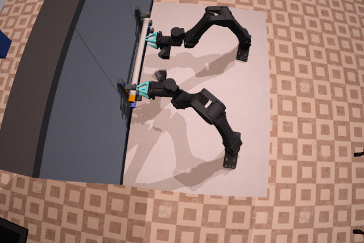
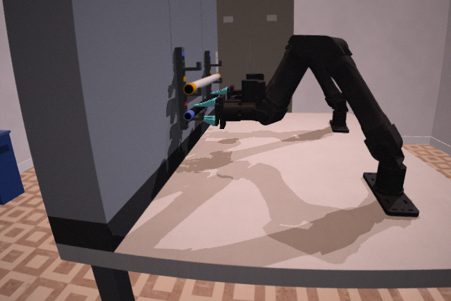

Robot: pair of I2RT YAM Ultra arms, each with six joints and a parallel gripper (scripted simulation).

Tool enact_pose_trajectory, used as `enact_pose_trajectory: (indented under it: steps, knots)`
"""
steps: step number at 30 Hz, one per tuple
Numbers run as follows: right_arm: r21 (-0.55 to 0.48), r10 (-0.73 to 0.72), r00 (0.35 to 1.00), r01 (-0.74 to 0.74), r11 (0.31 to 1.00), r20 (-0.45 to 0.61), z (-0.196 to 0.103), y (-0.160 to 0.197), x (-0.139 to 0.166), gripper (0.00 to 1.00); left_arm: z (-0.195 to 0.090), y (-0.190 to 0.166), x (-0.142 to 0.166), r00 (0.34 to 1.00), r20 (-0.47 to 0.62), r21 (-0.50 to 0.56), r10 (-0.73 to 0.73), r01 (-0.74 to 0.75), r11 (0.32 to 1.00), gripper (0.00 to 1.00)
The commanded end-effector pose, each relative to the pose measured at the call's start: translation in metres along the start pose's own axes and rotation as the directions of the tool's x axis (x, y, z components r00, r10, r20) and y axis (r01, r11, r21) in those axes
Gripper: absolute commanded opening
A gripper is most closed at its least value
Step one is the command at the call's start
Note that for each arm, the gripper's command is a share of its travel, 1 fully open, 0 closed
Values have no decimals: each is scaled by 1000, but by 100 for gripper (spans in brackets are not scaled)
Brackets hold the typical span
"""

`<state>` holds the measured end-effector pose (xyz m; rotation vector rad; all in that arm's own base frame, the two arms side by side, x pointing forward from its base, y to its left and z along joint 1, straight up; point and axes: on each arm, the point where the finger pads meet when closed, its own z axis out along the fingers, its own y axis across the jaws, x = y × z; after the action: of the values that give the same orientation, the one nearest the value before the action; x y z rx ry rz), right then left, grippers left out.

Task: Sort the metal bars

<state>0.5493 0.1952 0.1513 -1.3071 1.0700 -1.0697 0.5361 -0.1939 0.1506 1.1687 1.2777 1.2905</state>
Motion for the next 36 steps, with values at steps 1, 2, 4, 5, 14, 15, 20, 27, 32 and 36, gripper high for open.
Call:
enact_pose_trajectory:
  steps: [1,2,4,5,14,15,20,27,32,36]
  knots:
    - [1,3,1000,-3,1000,1,6,-5,2,34,6,6,1,1000,-3,-8,-13,13,1000,36]
    - [1,3,1000,-3,1000,1,6,-5,2,33,6,6,1,1000,-3,-8,-13,13,1000,34]
    - [1,3,1000,-3,1000,1,6,-5,2,30,6,6,1,1000,-3,-8,-13,13,1000,31]
    - [1,3,1000,-3,1000,1,6,-5,2,28,6,6,1,1000,-3,-8,-13,13,1000,30]
    - [1,3,1000,-3,1000,1,6,-5,2,18,5,6,2,1000,-4,-6,-12,12,1000,19]
    - [1,3,1000,-3,1000,1,6,-5,2,16,5,6,2,1000,-4,-6,-12,12,1000,17]
    - [1,3,1000,-3,1000,1,6,-5,2,8,5,6,2,1000,-4,-6,-12,12,1000,10]
    - [1,3,1000,-3,1000,1,6,-5,2,0,5,6,2,1000,-4,-6,-12,12,1000,0]
    - [1,4,1000,-4,1000,1,6,-5,2,0,5,6,2,1000,-4,-6,-12,12,1000,0]
    - [1,4,1000,-4,1000,1,5,-5,2,0,4,6,2,1000,-4,-6,-12,12,1000,0]
